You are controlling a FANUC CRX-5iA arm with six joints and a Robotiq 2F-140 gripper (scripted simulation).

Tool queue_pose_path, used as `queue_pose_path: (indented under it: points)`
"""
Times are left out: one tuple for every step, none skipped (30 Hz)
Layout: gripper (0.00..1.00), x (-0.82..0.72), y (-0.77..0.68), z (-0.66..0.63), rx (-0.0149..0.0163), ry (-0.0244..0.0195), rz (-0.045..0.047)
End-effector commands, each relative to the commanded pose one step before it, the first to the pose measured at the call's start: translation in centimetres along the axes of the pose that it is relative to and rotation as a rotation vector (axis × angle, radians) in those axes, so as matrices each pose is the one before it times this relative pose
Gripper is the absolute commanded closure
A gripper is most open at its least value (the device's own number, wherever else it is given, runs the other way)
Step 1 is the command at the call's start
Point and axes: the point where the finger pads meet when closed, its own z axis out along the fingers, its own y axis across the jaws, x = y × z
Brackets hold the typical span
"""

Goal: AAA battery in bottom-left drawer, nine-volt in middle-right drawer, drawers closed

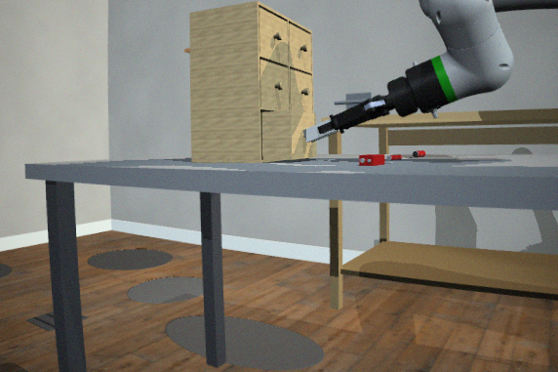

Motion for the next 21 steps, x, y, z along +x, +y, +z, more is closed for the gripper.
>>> queue_pose_path:
  points:
    - [0.87, 0.015, -0.013, -0.001, 0.00009, 0.00011, 0.00022]
    - [0.85, 0.000, 0.000, 0.000, 0.00000, 0.00000, 0.00000]
    - [0.85, 0.000, 0.000, 0.000, 0.00000, 0.00000, 0.00000]
    - [0.82, 0.000, 0.000, 0.000, 0.00000, 0.00000, 0.00000]
    - [0.82, 0.000, 0.000, 0.000, 0.00000, 0.00000, 0.00000]
    - [0.80, 0.000, 0.000, 0.000, 0.00000, 0.00000, 0.00000]
    - [0.80, 0.000, 0.000, 0.000, 0.00000, 0.00000, 0.00000]
    - [0.80, 0.000, 0.000, 0.000, 0.00000, 0.00000, 0.00000]
    - [0.80, 0.000, 0.000, 0.000, 0.00000, 0.00000, 0.00000]
    - [0.80, 0.000, 0.000, 0.000, 0.00000, 0.00000, 0.00000]
    - [0.80, 0.000, 0.000, 0.000, 0.00000, 0.00000, 0.00000]
    - [0.80, -0.003, 0.000, -0.008, 0.00000, 0.00000, 0.00000]
    - [0.80, -0.018, 0.000, -0.048, 0.00000, 0.00000, 0.00000]
    - [0.80, -0.042, 0.000, -0.115, 0.00000, 0.00000, 0.00000]
    - [0.80, -0.072, 0.000, -0.197, 0.00000, 0.00000, 0.00000]
    - [0.80, -0.102, 0.000, -0.281, 0.00000, 0.00000, 0.00000]
    - [0.80, 0.000, 0.000, 0.000, 0.00000, 0.00000, 0.00000]
    - [0.80, 0.000, 0.000, 0.000, 0.00000, 0.00000, 0.00000]
    - [0.80, -0.130, 0.000, -0.359, 0.00000, 0.00000, 0.00000]
    - [0.80, -0.153, 0.000, -0.422, 0.00000, 0.00000, 0.00000]
    - [0.80, -0.169, 0.000, -0.466, 0.00000, 0.00000, 0.00000]
